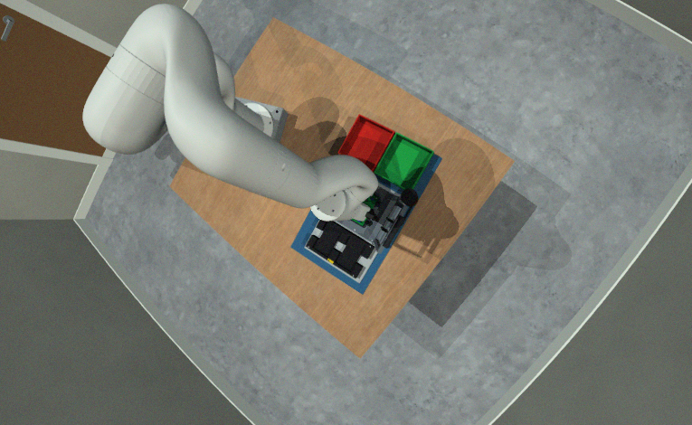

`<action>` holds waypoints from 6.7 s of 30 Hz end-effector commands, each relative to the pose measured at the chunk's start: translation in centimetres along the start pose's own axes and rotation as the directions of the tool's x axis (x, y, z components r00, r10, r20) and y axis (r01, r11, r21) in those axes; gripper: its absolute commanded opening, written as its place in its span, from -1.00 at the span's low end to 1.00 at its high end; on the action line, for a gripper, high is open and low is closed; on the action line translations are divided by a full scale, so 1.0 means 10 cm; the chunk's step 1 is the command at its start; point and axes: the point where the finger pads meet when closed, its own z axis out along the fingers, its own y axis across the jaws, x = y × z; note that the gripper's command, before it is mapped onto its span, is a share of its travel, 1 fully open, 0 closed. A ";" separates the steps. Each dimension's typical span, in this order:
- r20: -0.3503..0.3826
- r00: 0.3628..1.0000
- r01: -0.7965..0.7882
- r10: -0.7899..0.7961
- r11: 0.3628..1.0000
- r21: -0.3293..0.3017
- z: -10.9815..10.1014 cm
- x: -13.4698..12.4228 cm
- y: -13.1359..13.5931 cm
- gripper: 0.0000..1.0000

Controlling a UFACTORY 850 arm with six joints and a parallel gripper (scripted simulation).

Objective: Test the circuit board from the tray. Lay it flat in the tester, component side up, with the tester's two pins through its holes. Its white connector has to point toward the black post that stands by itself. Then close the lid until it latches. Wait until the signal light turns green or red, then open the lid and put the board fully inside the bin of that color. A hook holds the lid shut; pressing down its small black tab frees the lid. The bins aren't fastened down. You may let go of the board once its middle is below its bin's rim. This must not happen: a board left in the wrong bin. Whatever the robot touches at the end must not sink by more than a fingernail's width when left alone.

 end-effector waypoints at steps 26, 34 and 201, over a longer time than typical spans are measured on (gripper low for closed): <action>0.005 1.000 0.000 0.000 1.000 0.001 -1.90 0.01 0.01 1.00; 0.005 1.000 0.000 0.000 1.000 0.001 -2.09 0.01 0.01 1.00; 0.005 1.000 0.000 0.000 1.000 0.001 -1.50 0.01 1.47 -1.00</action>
